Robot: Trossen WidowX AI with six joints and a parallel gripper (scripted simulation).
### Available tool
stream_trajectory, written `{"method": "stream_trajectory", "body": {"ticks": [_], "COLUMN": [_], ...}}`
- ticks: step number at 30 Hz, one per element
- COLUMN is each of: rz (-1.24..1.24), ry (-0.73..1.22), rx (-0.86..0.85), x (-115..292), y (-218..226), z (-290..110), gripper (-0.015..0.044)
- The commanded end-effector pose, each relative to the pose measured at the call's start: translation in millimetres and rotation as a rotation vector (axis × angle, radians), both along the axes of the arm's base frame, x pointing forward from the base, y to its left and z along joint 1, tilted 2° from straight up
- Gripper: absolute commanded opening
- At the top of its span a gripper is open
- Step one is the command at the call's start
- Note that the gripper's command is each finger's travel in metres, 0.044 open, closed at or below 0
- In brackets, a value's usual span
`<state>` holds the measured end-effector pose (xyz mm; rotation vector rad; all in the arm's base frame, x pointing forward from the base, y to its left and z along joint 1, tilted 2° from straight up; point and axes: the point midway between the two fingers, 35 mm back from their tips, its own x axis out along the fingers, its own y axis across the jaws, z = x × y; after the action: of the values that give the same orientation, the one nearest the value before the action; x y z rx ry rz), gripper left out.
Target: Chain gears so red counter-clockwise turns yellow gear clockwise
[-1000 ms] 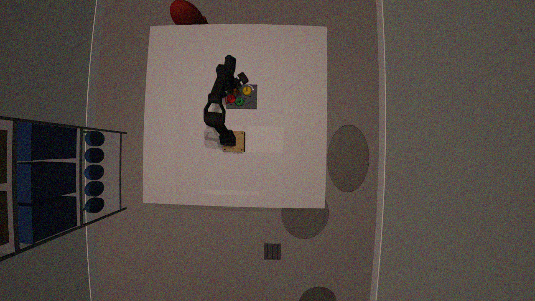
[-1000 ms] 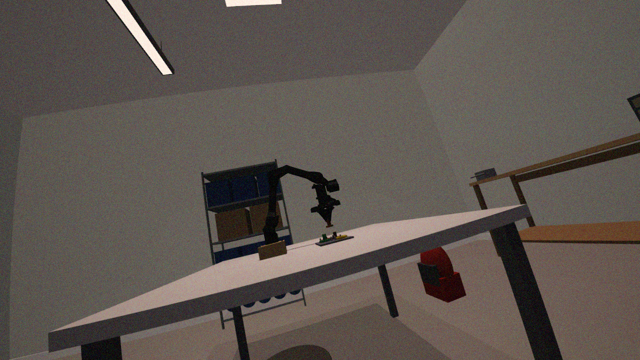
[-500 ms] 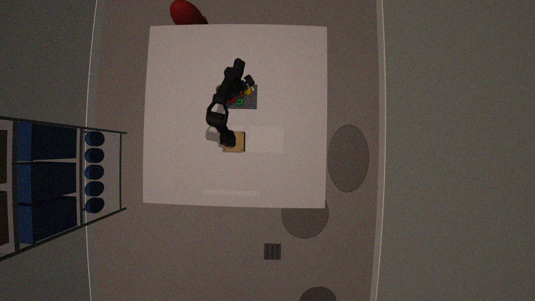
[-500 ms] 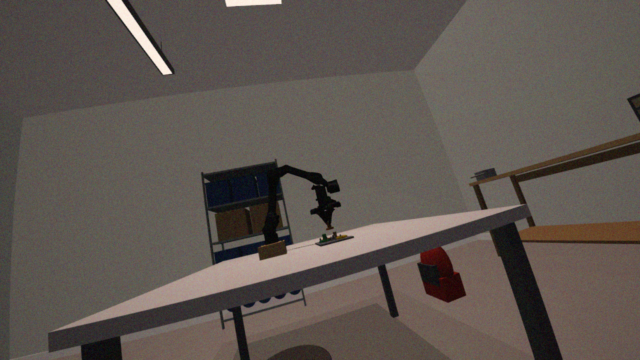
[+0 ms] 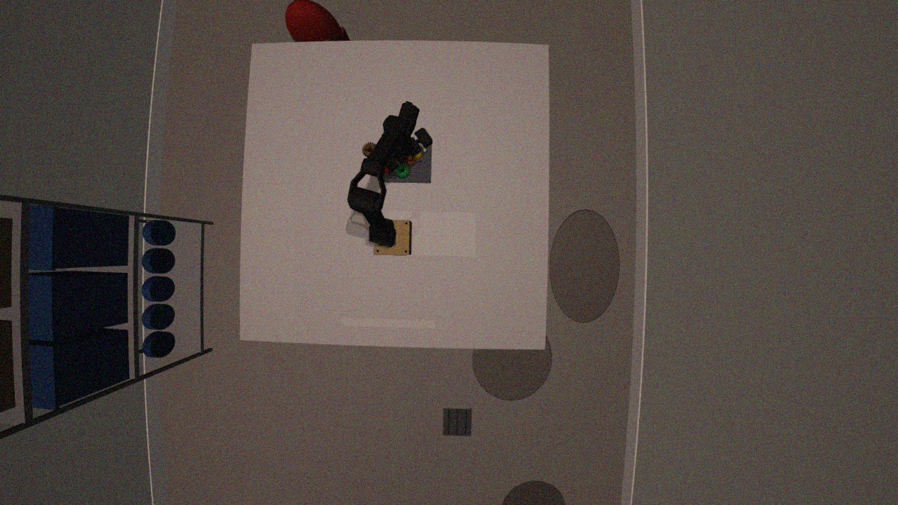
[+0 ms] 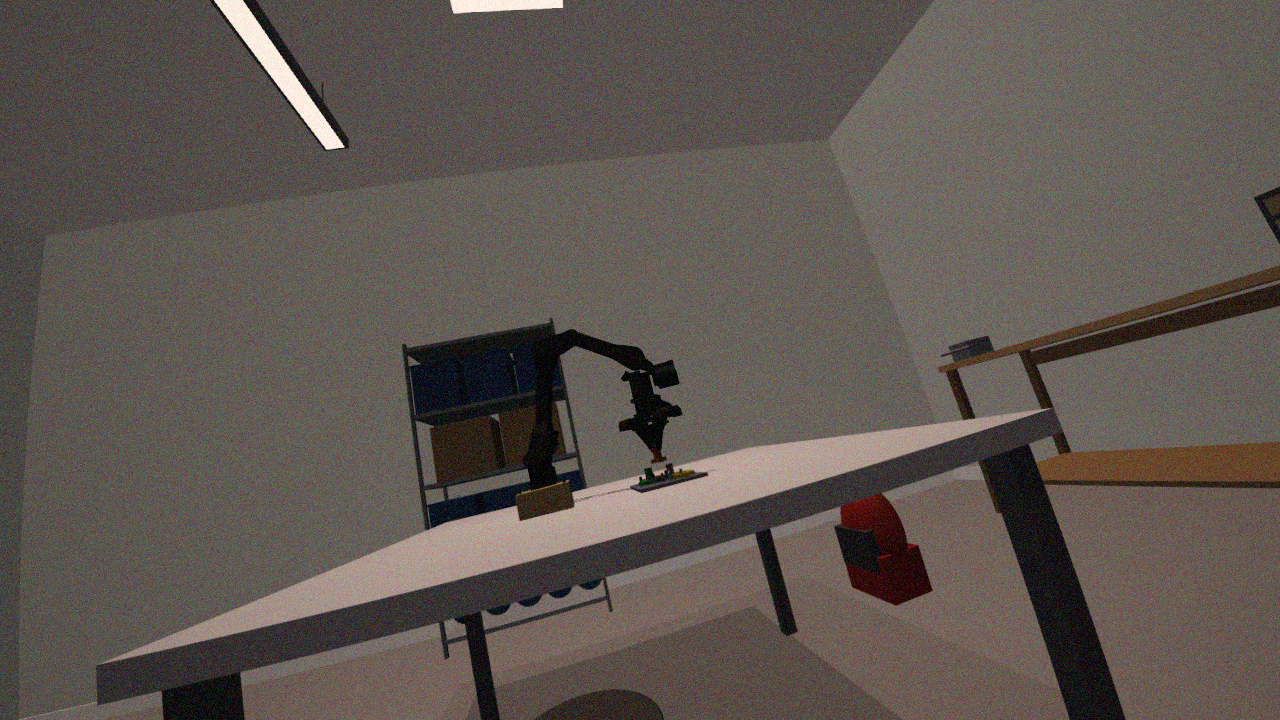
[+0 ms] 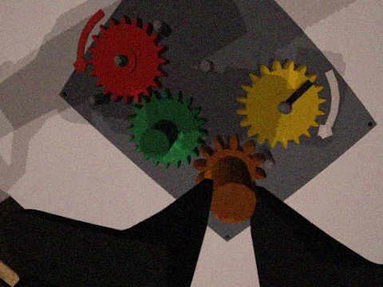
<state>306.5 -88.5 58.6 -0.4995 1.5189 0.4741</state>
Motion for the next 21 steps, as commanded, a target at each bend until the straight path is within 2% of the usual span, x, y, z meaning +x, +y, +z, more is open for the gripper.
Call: {"method": "stream_trajectory", "body": {"ticks": [1,21], "rz": [0.057,0.637], "ry": [0.001,0.011], "rx": [-0.003,-0.004], "x": [-0.4,-0.3], "y": [-0.7,-0.7], "z": [0.5,0.9], "gripper": [0.0000,0.0000]}}
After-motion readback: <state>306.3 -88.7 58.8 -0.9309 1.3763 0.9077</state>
